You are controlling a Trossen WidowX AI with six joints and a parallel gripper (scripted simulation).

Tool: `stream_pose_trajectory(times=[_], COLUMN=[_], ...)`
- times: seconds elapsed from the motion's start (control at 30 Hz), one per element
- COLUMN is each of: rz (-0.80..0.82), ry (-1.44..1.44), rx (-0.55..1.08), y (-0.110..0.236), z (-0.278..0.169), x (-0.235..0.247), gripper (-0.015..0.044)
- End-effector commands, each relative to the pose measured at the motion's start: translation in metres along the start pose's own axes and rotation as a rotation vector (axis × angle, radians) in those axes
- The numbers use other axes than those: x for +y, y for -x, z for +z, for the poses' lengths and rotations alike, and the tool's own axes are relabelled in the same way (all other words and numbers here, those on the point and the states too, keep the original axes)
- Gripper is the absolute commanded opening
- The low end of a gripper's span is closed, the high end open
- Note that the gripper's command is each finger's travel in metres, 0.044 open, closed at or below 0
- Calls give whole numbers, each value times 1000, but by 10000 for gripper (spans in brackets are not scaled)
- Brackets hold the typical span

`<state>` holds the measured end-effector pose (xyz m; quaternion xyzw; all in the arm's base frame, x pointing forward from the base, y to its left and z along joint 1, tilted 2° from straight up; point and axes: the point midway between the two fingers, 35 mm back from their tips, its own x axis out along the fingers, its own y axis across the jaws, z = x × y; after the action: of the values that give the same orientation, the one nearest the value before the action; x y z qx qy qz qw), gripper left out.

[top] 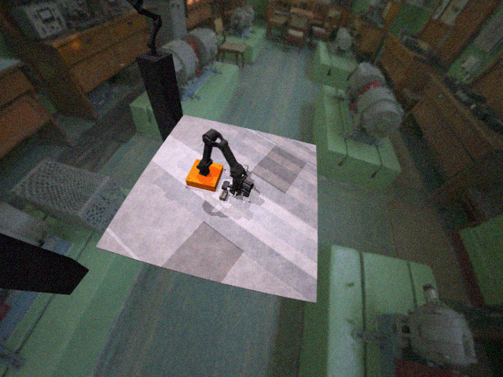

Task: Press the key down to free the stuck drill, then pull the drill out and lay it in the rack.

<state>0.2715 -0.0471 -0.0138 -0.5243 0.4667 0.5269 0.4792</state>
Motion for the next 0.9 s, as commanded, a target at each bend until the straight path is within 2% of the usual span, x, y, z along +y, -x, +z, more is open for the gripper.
stream_pose_trajectory(times=[0.0,0.87], rz=[4,4], ry=[-1,-1], rx=[-5,-3], y=[-1,-1], z=[1,-21], x=[2,-1], gripper=[0,0])
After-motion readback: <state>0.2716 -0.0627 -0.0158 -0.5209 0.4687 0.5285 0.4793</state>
